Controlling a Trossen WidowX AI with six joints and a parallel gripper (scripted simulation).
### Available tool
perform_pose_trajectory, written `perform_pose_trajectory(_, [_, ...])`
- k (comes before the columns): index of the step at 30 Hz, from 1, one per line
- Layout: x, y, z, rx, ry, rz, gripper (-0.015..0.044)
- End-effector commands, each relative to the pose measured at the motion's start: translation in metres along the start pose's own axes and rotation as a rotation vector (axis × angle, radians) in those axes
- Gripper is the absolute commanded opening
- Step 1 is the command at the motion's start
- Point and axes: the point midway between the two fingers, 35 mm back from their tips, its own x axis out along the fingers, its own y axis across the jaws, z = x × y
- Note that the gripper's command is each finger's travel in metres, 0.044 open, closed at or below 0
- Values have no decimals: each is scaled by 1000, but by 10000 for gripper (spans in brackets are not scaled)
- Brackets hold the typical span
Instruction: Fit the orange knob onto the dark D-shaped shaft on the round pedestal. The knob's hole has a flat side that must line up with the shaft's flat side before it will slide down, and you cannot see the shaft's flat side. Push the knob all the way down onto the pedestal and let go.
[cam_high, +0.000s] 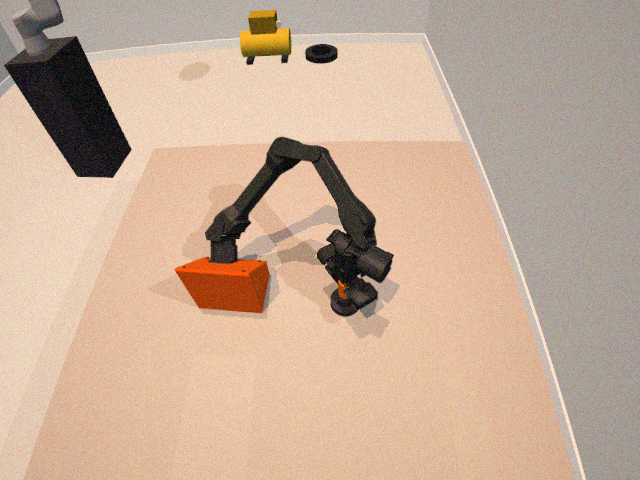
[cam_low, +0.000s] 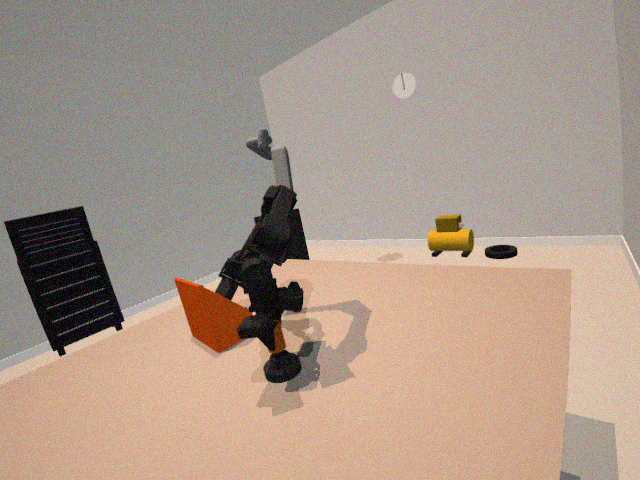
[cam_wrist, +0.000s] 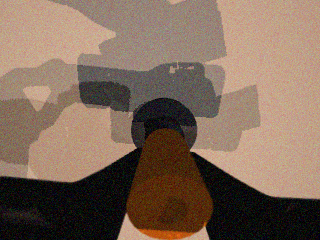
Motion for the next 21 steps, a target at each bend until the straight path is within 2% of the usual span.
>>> perform_pose_trajectory(1, [0, 0, 1, -6, -3, 0, 0])
perform_pose_trajectory(15, [-4, 1, 3, -15, -3, 0, 0])
perform_pose_trajectory(21, [-5, 0, 3, -205, -3, 0, 0])
